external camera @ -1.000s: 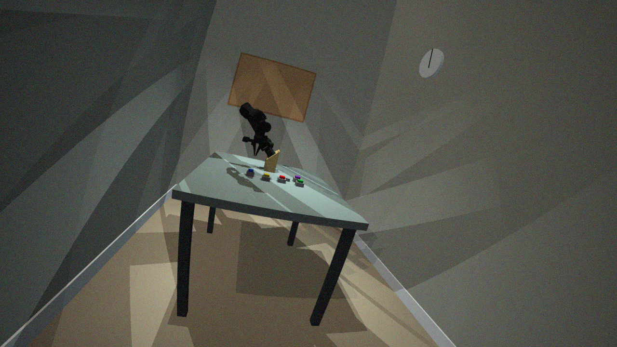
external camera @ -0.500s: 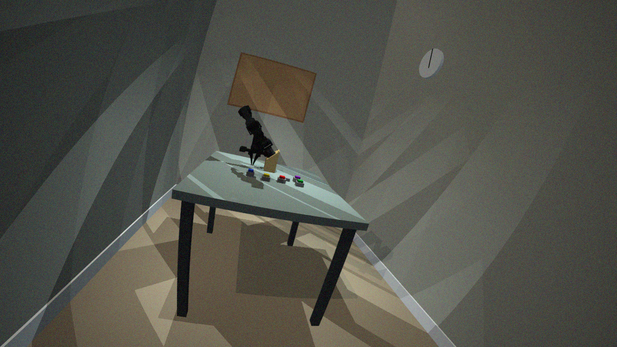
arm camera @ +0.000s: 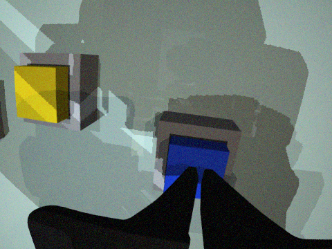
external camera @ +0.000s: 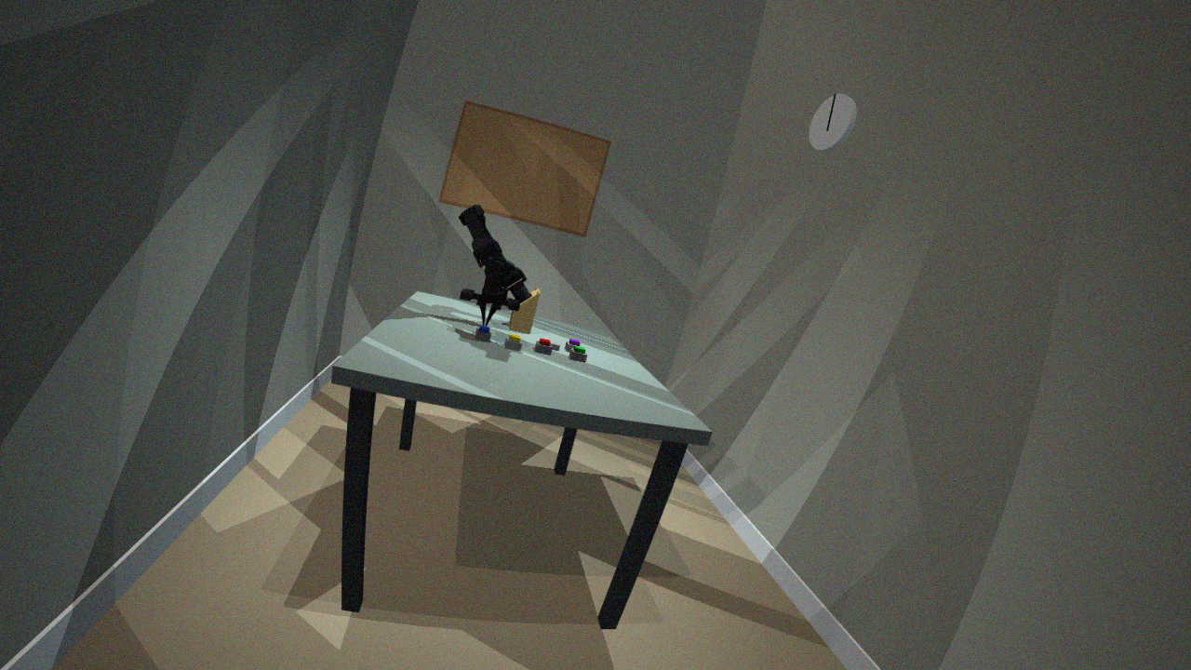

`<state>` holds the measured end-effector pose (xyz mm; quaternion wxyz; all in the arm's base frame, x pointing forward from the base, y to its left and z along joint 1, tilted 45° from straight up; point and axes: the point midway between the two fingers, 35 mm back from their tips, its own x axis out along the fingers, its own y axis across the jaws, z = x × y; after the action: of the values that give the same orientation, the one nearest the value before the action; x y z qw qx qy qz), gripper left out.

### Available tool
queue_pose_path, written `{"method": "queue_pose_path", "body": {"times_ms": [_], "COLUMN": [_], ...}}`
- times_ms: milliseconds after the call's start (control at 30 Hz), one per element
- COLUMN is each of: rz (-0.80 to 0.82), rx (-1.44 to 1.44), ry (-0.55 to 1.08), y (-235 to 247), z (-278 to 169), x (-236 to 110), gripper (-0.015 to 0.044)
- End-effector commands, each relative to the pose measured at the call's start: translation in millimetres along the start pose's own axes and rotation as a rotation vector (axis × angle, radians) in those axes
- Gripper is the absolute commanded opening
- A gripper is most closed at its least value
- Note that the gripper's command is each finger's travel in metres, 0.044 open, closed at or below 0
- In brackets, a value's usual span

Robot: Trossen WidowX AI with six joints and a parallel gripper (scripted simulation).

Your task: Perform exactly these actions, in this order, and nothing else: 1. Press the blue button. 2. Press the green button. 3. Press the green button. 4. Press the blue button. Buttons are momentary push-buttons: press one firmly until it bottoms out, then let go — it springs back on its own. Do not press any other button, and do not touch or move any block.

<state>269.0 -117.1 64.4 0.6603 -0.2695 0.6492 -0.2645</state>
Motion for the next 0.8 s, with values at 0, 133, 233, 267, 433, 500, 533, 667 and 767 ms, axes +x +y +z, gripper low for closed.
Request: {"method": "queue_pose_path", "body": {"times_ms": [0,133,233,267,433,500,533,667,767], "rz": [-0.004,-0.004,-0.004,-0.004,-0.004,-0.004,-0.004,-0.004,-0.004], "rx": [-0.014,-0.014,-0.014,-0.014,-0.014,-0.014,-0.014,-0.014,-0.014], "ry": [0.008,0.008,0.008,0.008,0.008,0.008,0.008,0.008,0.008], "y": [1.7,1.5,1.5,1.5,1.5,1.5,1.5,1.5,1.5], "z": [-2.3,-2.7,-2.7,-2.7,-2.7,-2.7,-2.7,-2.7,-2.7], "x": [9.0,14.1,14.4,14.4,14.4,14.4,14.4,14.4,14.4], "gripper": [0.0020,0.0020,0.0020,0.0020,0.0020,0.0020,0.0020,0.0020,0.0020]}}
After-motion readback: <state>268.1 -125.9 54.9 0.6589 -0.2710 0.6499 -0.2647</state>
